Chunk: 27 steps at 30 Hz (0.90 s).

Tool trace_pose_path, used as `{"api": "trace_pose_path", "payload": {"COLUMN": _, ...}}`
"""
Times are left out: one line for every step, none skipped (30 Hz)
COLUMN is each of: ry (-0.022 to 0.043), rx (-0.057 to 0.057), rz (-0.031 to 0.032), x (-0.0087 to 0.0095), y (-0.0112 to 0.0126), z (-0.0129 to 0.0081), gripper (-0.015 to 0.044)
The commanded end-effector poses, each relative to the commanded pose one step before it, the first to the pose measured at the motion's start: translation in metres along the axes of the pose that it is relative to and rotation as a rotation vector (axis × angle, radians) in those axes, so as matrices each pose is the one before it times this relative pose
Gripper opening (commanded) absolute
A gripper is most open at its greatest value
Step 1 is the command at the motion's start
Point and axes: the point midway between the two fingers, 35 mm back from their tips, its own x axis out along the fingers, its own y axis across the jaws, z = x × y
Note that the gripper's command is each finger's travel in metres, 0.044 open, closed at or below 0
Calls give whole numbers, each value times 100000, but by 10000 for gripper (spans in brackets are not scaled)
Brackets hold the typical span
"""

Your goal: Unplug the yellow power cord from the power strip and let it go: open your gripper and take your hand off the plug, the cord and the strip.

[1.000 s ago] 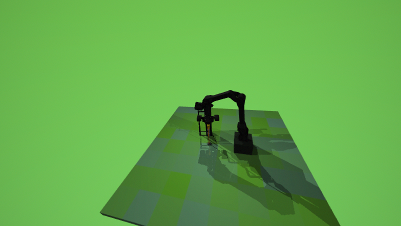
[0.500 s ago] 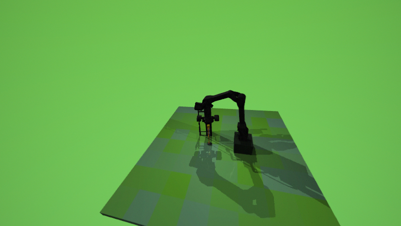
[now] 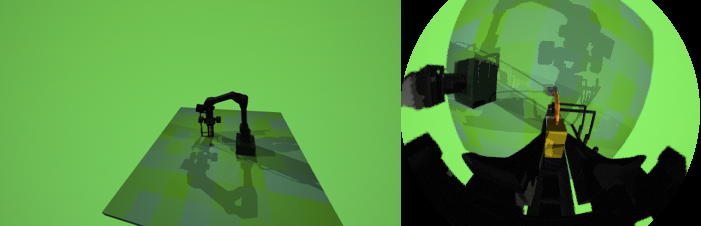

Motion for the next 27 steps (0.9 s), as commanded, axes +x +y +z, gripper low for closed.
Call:
{"api": "trace_pose_path", "payload": {"ry": -8356, "rx": -3852, "rz": -589, "x": -241, "y": 25, "z": 3745, "gripper": 0}}
{"api": "trace_pose_path", "payload": {"ry": -14, "rx": -13, "rz": 15, "x": 6, "y": 15, "z": 167, "gripper": 0}}
{"api": "trace_pose_path", "payload": {"ry": -14, "rx": -13, "rz": 15, "x": 7, "y": 17, "z": 166, "gripper": 0}}
{"api": "trace_pose_path", "payload": {"ry": -14, "rx": -13, "rz": 16, "x": 7, "y": 19, "z": 166, "gripper": 0}}
{"api": "trace_pose_path", "payload": {"ry": -14, "rx": -13, "rz": 16, "x": 8, "y": 21, "z": 166, "gripper": 0}}
{"api": "trace_pose_path", "payload": {"ry": -14, "rx": -13, "rz": 16, "x": 9, "y": 24, "z": 166, "gripper": 0}}
{"api": "trace_pose_path", "payload": {"ry": -14, "rx": -13, "rz": 17, "x": 10, "y": 28, "z": 166, "gripper": 0}}
{"api": "trace_pose_path", "payload": {"ry": -14, "rx": -13, "rz": 17, "x": 11, "y": 32, "z": 166, "gripper": 0}}
{"api": "trace_pose_path", "payload": {"ry": -14, "rx": -13, "rz": 18, "x": 12, "y": 36, "z": 165, "gripper": 0}}
{"api": "trace_pose_path", "payload": {"ry": 27, "rx": -44, "rz": 57, "x": -18, "y": -56, "z": -255, "gripper": 26}}
{"api": "trace_pose_path", "payload": {"ry": 33, "rx": -57, "rz": 75, "x": -22, "y": -68, "z": -331, "gripper": 52}}
{"api": "trace_pose_path", "payload": {"ry": 37, "rx": -68, "rz": 90, "x": -25, "y": -76, "z": -393, "gripper": 79}}
{"api": "trace_pose_path", "payload": {"ry": 16, "rx": -30, "rz": 41, "x": -11, "y": -32, "z": -177, "gripper": 105}}
{"api": "trace_pose_path", "payload": {"ry": 0, "rx": 0, "rz": 0, "x": 0, "y": 0, "z": 0, "gripper": 131}}
{"api": "trace_pose_path", "payload": {"ry": 0, "rx": 0, "rz": 0, "x": 0, "y": 0, "z": 0, "gripper": 157}}
{"api": "trace_pose_path", "payload": {"ry": 0, "rx": 0, "rz": 0, "x": 0, "y": 0, "z": 0, "gripper": 184}}
{"api": "trace_pose_path", "payload": {"ry": 0, "rx": 0, "rz": 0, "x": 0, "y": 0, "z": 0, "gripper": 210}}
{"api": "trace_pose_path", "payload": {"ry": 0, "rx": 0, "rz": 0, "x": 0, "y": 0, "z": 0, "gripper": 236}}
{"api": "trace_pose_path", "payload": {"ry": 0, "rx": 0, "rz": 0, "x": 0, "y": 0, "z": 0, "gripper": 263}}
{"api": "trace_pose_path", "payload": {"ry": 0, "rx": 0, "rz": 0, "x": 0, "y": 0, "z": 0, "gripper": 289}}
{"api": "trace_pose_path", "payload": {"ry": 0, "rx": 0, "rz": 0, "x": 0, "y": 0, "z": 0, "gripper": 315}}
{"api": "trace_pose_path", "payload": {"ry": 0, "rx": 0, "rz": 0, "x": 0, "y": 0, "z": 0, "gripper": 341}}
{"api": "trace_pose_path", "payload": {"ry": -17, "rx": -1, "rz": -7, "x": -51, "y": -26, "z": 251, "gripper": 367}}
{"api": "trace_pose_path", "payload": {"ry": -31, "rx": -2, "rz": -12, "x": -88, "y": -39, "z": 434, "gripper": 394}}
{"api": "trace_pose_path", "payload": {"ry": -48, "rx": -3, "rz": -14, "x": -132, "y": -46, "z": 650, "gripper": 420}}
{"api": "trace_pose_path", "payload": {"ry": -57, "rx": -3, "rz": -11, "x": -146, "y": -34, "z": 729, "gripper": 440}}
{"api": "trace_pose_path", "payload": {"ry": -71, "rx": -4, "rz": -7, "x": -172, "y": -17, "z": 863, "gripper": 440}}
